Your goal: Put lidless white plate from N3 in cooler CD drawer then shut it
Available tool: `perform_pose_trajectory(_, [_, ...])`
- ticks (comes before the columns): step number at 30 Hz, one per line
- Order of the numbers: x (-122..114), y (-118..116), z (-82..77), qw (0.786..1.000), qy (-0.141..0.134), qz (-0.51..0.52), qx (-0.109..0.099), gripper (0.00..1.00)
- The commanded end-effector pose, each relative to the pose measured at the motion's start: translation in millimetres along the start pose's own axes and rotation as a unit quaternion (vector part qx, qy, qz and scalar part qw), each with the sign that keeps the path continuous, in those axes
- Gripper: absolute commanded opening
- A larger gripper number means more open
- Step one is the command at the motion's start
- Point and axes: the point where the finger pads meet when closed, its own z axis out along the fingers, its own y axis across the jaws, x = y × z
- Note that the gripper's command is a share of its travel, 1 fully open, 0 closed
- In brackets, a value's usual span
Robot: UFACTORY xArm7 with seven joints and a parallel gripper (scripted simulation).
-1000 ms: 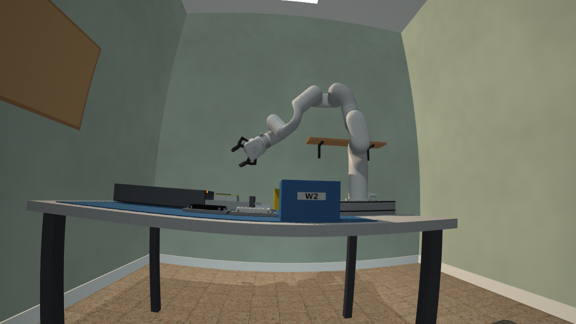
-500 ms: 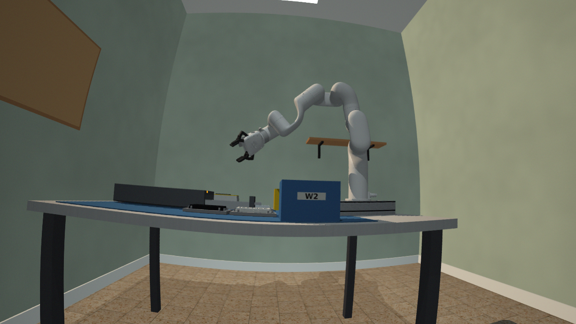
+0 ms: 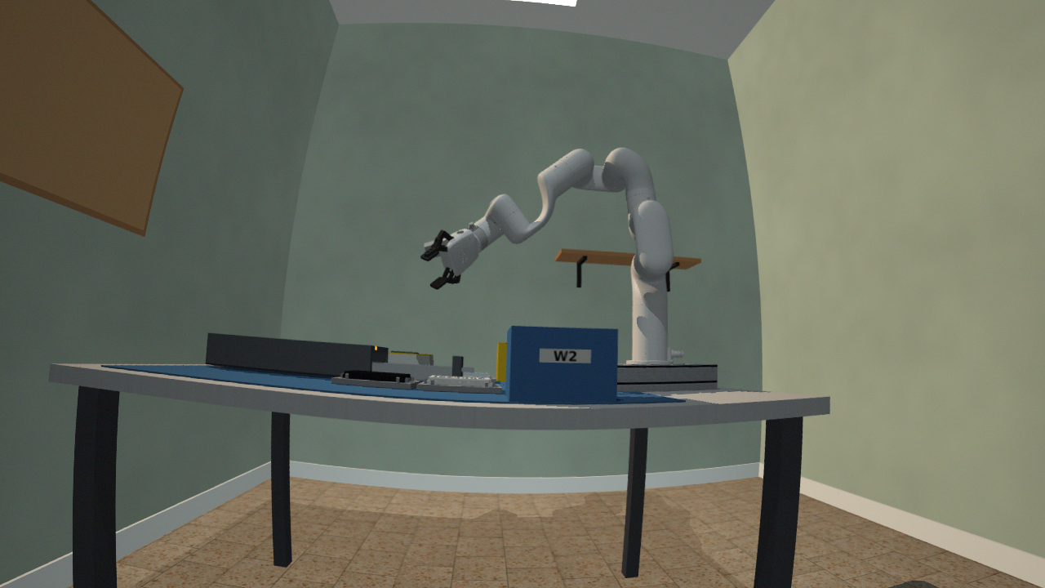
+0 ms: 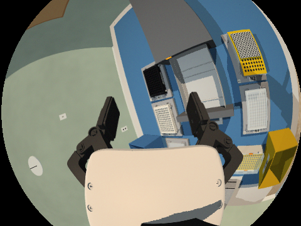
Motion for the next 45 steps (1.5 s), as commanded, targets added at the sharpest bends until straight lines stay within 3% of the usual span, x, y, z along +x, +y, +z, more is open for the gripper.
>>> perform_pose_trajectory(1, [-15, -11, -0.5, 0.999, -0.042, -0.029, -0.009, 1.00])
perform_pose_trajectory(4, [-18, -13, -0.4, 0.999, -0.042, -0.029, -0.009, 1.00])
perform_pose_trajectory(9, [-41, -19, -1.8, 0.993, -0.094, -0.065, -0.030, 1.00])
perform_pose_trajectory(15, [-57, -21, -4.1, 0.988, -0.120, -0.082, -0.044, 1.00])
perform_pose_trajectory(19, [-75, -20, -8.3, 0.980, -0.155, -0.107, -0.069, 1.00])
perform_pose_trajectory(21, [-75, -20, -8.3, 0.980, -0.155, -0.107, -0.069, 1.00])
perform_pose_trajectory(24, [-88, -16, -13.2, 0.969, -0.187, -0.130, -0.098, 1.00])
perform_pose_trajectory(26, [-93, -15, -15.0, 0.968, -0.189, -0.131, -0.100, 1.00])
perform_pose_trajectory(28, [-101, -11, -19.2, 0.960, -0.207, -0.145, -0.121, 1.00])
perform_pose_trajectory(30, [-103, -10, -20.3, 0.959, -0.208, -0.146, -0.123, 1.00])
perform_pose_trajectory(35, [-119, 1, -32.0, 0.939, -0.241, -0.174, -0.172, 1.00])
perform_pose_trajectory(38, [-120, 3, -33.4, 0.938, -0.243, -0.175, -0.175, 1.00])
perform_pose_trajectory(43, [-130, 17, -48.0, 0.914, -0.266, -0.200, -0.230, 1.00])
perform_pose_trajectory(45, [-131, 19, -50.0, 0.913, -0.268, -0.201, -0.233, 1.00])
